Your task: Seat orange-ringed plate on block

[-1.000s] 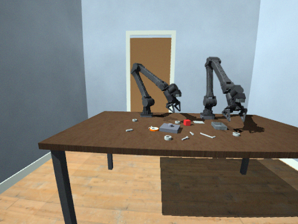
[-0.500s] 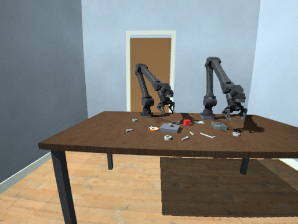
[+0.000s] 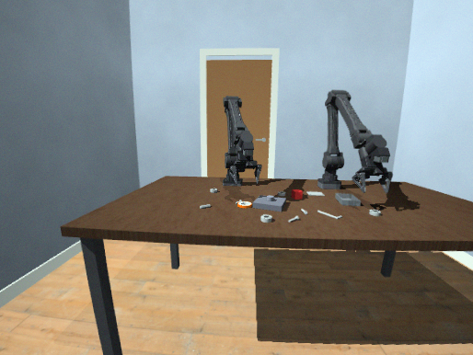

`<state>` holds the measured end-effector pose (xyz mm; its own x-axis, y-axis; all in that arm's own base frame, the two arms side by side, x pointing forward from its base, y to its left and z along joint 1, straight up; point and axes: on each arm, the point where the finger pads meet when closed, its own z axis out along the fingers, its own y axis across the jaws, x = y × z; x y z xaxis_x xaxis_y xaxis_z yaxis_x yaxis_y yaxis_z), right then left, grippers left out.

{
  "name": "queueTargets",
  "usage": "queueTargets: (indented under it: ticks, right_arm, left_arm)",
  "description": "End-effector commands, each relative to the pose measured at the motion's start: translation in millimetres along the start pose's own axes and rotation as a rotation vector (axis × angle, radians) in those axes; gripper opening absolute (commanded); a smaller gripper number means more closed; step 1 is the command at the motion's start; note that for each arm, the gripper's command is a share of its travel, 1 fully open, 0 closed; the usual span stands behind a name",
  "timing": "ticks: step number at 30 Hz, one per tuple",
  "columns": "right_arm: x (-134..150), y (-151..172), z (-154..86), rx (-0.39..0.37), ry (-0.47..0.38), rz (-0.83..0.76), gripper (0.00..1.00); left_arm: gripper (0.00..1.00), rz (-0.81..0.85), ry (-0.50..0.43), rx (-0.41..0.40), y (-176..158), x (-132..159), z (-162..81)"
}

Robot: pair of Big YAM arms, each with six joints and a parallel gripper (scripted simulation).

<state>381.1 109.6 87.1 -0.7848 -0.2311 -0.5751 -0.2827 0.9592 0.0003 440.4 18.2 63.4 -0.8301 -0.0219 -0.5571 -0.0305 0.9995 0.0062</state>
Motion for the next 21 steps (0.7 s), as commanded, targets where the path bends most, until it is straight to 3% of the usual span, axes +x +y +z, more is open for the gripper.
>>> queueTargets:
  ticks: [1,12,13,17,18,21]
  right_arm:
    - [-35.1,-16.8,3.9,0.028,-0.048,0.049,1.0]
    - [-36.1,-13.5,4.6,0.023,-0.048,0.03,1.0]
    - [-31.5,-13.4,5.7,0.023,-0.03,0.007,0.89]
    - [-25.7,-13.3,9.9,0.02,0.022,-0.133,0.89]
    - [-24.6,-13.2,12.0,0.017,0.041,-0.185,0.89]
    - [-21.0,-13.1,20.0,-0.001,0.11,-0.337,0.89]
  left_arm:
    - [1.0,-0.013,-0.044,-0.002,0.6,-21.8,-3.6]
    - [1.0,-0.013,-0.044,-0.002,0.6,-21.8,-3.6]
    - [1.0,-0.008,-0.059,0.002,-2.0,-25.3,-4.3]
    - [1.0,0.032,-0.117,0.04,-24.2,-33.1,-22.0]
    - [1.0,0.05,-0.114,0.058,-33.8,-19.6,-25.0]
    - [1.0,0.116,-0.195,0.135,-71.4,-20.6,-51.4]
